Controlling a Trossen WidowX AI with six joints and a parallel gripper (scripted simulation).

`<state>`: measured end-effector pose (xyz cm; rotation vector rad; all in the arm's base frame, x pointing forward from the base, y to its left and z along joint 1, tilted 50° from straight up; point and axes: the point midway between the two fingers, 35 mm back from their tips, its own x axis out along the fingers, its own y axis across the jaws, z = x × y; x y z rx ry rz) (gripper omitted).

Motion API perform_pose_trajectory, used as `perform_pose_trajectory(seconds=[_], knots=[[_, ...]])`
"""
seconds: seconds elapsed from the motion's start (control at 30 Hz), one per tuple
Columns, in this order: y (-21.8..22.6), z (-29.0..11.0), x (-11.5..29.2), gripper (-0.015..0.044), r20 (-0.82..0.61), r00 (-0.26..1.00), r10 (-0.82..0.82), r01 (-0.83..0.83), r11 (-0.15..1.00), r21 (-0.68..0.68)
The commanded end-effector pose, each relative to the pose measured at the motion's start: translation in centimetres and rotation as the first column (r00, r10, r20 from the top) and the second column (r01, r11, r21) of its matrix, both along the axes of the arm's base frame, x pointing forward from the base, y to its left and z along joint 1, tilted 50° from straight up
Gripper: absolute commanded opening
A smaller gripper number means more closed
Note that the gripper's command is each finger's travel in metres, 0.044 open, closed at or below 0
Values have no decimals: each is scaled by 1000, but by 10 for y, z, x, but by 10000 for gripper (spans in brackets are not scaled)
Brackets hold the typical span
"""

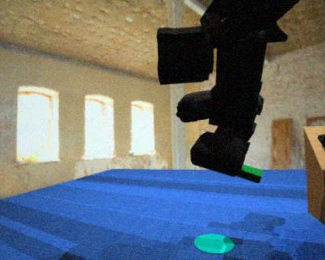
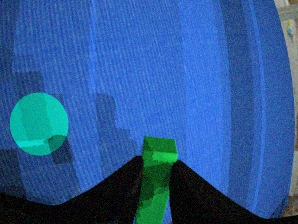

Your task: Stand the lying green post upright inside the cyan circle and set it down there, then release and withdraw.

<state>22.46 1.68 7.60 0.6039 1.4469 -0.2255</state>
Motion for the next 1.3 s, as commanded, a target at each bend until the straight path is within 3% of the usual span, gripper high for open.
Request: perform_pose_trajectory(seconds=[0.0, 1.27], knots=[[1, -3, -2, 23, 5, 1000, -7, 7, 1000, -24], [-1, -5, 1, 23, 149, 986, -72, 101, 976, -194]])
